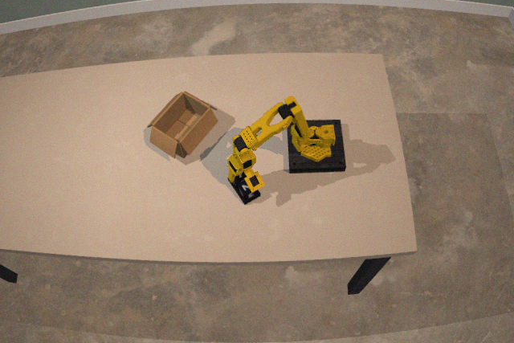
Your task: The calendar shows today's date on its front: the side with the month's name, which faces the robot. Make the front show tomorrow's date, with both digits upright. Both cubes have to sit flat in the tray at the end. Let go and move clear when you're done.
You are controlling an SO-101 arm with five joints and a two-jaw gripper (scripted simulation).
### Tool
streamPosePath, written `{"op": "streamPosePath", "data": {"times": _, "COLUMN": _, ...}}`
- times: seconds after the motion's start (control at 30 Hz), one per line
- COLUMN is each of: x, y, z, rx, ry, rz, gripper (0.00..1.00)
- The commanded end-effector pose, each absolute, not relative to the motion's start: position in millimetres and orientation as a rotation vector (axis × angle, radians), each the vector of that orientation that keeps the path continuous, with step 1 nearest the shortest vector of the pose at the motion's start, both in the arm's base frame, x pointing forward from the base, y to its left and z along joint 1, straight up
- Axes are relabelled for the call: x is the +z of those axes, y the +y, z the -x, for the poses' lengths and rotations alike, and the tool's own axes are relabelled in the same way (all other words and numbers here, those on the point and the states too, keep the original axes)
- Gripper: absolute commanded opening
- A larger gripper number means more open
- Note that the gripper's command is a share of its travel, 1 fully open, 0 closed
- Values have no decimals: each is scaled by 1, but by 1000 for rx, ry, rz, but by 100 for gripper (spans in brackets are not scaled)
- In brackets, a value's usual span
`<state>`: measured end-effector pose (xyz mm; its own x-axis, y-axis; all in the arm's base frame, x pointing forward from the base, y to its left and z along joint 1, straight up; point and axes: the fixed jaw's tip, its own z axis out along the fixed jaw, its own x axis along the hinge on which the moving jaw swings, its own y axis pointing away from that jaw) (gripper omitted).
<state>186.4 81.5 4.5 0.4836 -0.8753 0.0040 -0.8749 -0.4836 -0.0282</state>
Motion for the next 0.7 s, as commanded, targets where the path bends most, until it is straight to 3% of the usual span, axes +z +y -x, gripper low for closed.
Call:
{"op": "streamPosePath", "data": {"times": 0.0, "x": -1, "y": 78, "z": -183, "rx": -4, "ry": 1596, "rz": 2702, "gripper": 29}}
{"op": "streamPosePath", "data": {"times": 0.67, "x": -1, "y": 78, "z": -183, "rx": -4, "ry": 1596, "rz": 2702, "gripper": 36}}
